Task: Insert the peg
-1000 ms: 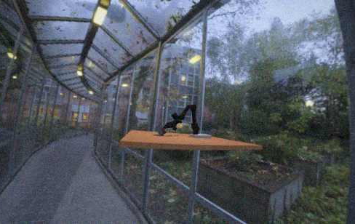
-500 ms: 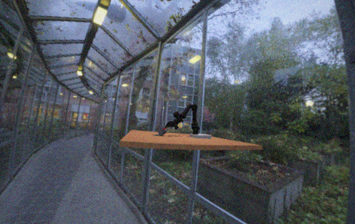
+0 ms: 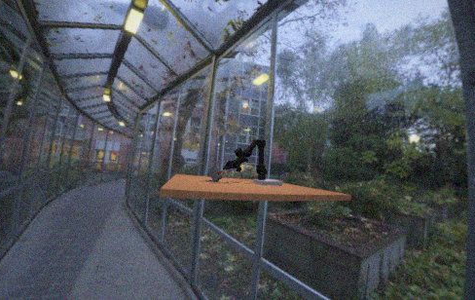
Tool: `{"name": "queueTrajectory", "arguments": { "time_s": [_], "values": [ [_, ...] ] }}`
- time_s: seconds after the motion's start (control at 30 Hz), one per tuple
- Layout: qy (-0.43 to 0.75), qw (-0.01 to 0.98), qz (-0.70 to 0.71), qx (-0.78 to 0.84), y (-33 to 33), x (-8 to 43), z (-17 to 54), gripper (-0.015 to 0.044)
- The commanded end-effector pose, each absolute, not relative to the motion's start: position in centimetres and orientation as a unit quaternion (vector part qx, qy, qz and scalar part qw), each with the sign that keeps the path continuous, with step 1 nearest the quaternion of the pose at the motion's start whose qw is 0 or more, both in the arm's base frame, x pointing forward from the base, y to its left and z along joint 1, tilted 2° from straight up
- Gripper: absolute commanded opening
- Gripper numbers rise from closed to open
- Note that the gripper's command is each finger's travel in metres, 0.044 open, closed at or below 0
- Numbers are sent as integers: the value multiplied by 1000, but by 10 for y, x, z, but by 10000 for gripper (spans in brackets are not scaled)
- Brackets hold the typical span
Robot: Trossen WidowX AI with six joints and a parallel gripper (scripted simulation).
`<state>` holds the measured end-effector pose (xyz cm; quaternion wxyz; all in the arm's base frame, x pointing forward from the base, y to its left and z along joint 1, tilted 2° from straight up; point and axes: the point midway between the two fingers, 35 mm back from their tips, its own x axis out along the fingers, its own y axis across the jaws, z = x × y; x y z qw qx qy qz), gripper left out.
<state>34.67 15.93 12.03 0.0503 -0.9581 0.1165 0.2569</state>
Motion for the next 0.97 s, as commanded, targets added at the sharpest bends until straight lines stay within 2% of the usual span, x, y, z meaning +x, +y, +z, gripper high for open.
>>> {"name": "queueTrajectory", "arguments": {
  "time_s": [0.0, 0.93],
  "values": [
    [118, 51, 256, -958, 161, 340, 124, 440],
    [116, 49, 256, -959, 171, 304, 144, 440]
  ]
}}
